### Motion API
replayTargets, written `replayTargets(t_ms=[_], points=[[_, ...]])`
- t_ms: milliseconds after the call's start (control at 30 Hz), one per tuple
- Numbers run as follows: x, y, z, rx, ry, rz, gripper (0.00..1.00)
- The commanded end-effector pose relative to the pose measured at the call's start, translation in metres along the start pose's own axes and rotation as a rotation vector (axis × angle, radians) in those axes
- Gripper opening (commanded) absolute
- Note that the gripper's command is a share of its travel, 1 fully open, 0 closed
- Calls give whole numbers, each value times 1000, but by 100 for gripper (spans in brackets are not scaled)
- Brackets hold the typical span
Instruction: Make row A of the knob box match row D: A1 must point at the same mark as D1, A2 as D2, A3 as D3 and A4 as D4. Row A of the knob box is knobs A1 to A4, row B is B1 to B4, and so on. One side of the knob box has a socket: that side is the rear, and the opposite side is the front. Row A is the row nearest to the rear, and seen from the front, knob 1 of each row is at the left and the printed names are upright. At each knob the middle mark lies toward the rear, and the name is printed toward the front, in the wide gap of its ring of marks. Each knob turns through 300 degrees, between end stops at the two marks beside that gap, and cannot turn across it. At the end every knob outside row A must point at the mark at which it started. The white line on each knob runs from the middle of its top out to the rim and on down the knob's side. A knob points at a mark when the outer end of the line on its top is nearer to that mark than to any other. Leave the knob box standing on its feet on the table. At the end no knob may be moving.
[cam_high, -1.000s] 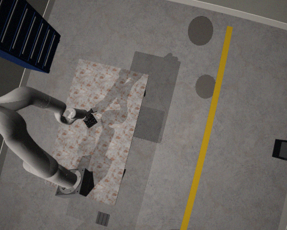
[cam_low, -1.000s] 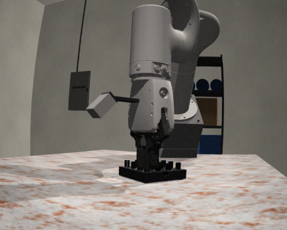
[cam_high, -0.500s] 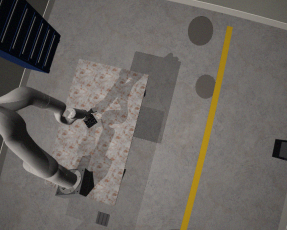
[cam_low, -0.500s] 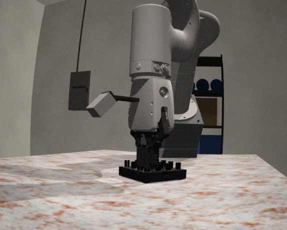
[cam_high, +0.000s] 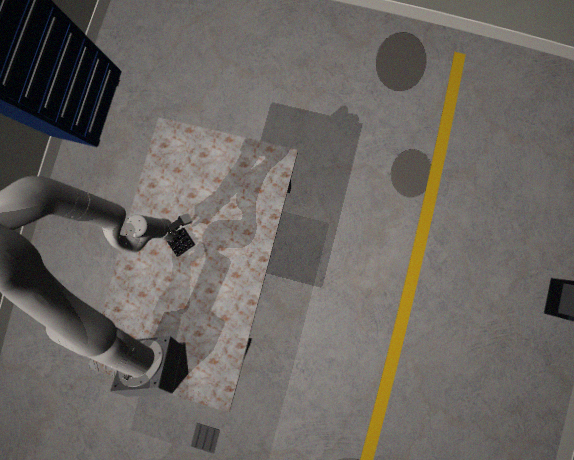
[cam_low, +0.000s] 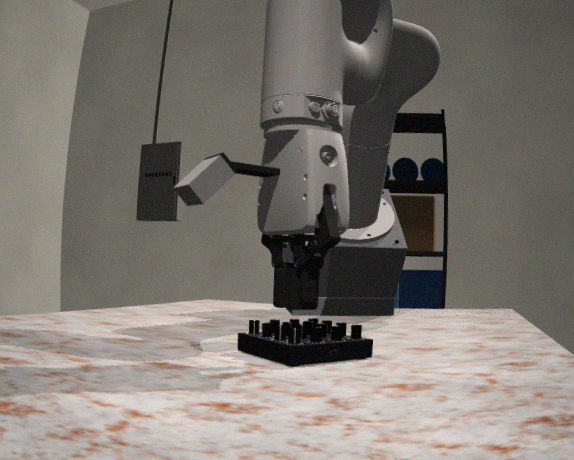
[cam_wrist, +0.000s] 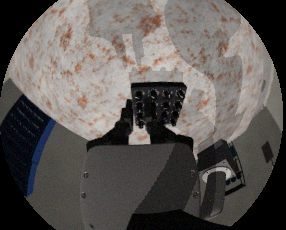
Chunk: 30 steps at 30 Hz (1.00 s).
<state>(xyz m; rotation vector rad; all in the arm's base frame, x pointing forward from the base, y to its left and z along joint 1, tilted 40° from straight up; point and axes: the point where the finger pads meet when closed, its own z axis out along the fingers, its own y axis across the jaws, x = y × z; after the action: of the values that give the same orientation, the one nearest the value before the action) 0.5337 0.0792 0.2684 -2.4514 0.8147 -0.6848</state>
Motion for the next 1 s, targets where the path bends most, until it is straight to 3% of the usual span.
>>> replayTargets(t_ms=[0, 467, 500, 967], points=[[0, 0, -7, 0, -3, 0, 19], [0, 0, -8, 0, -3, 0, 19], [0, 0, -8, 0, -3, 0, 100], [1, 0, -32, 0, -3, 0, 100]])
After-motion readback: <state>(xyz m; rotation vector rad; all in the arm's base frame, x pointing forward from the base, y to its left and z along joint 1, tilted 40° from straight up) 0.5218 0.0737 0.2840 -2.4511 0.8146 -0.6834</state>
